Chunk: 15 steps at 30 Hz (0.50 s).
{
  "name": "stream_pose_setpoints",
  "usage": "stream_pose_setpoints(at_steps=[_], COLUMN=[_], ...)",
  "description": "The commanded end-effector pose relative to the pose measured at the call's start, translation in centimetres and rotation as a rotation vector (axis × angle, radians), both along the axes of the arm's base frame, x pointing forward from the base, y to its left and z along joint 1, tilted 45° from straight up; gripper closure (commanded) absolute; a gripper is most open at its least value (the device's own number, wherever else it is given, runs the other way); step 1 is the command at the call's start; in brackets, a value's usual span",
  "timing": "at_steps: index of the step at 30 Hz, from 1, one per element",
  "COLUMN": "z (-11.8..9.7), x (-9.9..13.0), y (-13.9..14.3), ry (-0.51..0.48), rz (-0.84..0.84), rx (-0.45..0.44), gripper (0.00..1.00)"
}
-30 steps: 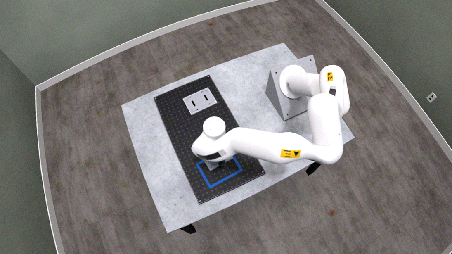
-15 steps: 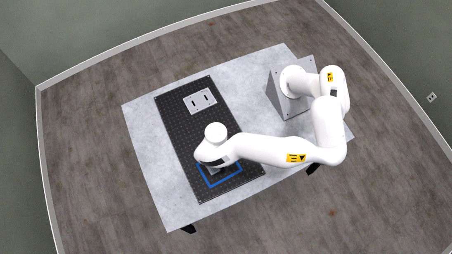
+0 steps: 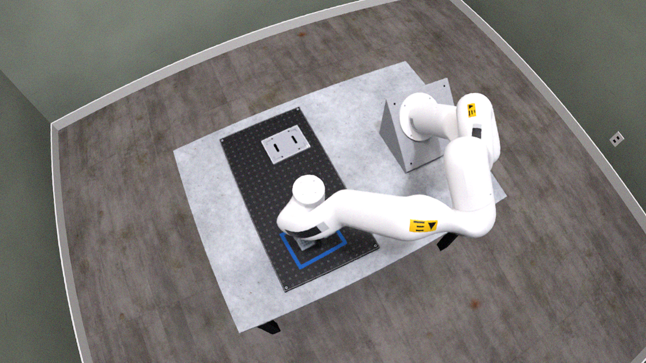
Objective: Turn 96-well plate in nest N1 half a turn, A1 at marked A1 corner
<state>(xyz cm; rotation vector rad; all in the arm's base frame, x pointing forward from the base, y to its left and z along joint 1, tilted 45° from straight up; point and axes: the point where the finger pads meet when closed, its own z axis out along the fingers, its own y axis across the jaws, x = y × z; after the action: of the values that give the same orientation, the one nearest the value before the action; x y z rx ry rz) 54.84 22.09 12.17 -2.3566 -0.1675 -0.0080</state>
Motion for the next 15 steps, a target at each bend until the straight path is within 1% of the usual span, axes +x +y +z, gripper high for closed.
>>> stream_pose_setpoints(at_steps=[1, 15], z=[0.07, -0.04], x=[0.09, 0.09], y=[-0.04, 0.08], ry=[-0.002, -0.002], rz=[-0.001, -0.001], rx=[0.000, 0.000], gripper=[1.00, 1.00])
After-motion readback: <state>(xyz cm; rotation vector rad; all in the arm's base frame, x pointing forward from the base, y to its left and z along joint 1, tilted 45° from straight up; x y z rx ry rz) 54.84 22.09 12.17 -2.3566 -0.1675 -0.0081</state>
